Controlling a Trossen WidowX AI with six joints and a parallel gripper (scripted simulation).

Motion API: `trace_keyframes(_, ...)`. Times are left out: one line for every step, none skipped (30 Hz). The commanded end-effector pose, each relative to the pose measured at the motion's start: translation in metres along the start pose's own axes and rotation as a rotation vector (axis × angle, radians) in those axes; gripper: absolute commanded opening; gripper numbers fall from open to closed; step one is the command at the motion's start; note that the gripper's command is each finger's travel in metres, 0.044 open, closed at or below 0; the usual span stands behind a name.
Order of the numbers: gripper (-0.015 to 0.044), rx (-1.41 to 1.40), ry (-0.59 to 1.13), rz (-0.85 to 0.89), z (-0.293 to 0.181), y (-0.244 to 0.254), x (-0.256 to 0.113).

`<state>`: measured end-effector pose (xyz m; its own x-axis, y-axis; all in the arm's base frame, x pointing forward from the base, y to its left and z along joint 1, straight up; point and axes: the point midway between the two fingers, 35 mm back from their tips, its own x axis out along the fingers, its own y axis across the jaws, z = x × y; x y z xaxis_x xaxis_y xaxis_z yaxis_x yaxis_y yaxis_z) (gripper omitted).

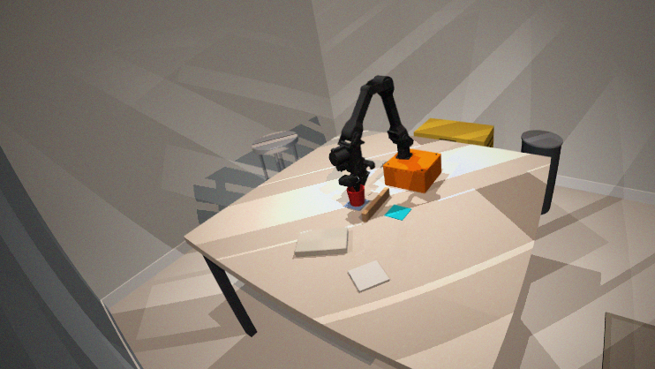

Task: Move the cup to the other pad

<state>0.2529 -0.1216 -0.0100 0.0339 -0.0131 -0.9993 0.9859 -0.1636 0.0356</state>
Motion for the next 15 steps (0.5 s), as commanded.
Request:
trace_keyframes(0.0148, 0.001, -0.001, -0.008, -0.0001, -0.0029, 0.0075)
trace_keyframes(0.0148, 0.001, -0.001, -0.008, -0.0001, -0.0031, 0.0091)
trace_keyframes(0.0148, 0.001, -0.001, -0.008, -0.0002, -0.0034, 0.0107)
trace_keyframes(0.0148, 0.001, -0.001, -0.008, -0.0002, -0.0036, 0.0119)
trace_keyframes(0.0148, 0.001, -0.001, -0.008, -0.0002, -0.0037, 0.0127)
trace_keyframes(0.0148, 0.001, -0.001, -0.008, -0.0002, -0.0037, 0.0130)
trace_keyframes(0.0148, 0.001, -0.001, -0.008, -0.0002, -0.0037, 0.0130)
trace_keyframes(0.0148, 0.001, -0.001, -0.008, -0.0002, -0.0037, 0.0130)
trace_keyframes(0.0148, 0.001, -0.001, -0.008, -0.0002, -0.0037, 0.0130)
trace_keyframes(0.0121, 0.001, 0.001, -0.004, -0.0004, -0.0024, 0.0111)
trace_keyframes(0.0095, 0.001, 0.001, -0.004, -0.0004, -0.0024, 0.0111)
trace_keyframes(0.0069, 0.001, 0.001, -0.004, -0.0004, -0.0024, 0.0111)
trace_keyframes(0.0062, 0.001, 0.001, -0.004, -0.0004, -0.0024, 0.0111)
trace_keyframes(0.0056, 0.001, 0.001, -0.004, -0.0004, -0.0024, 0.0111)
trace_keyframes(0.0049, 0.001, 0.001, -0.004, -0.0004, -0.0024, 0.0111)
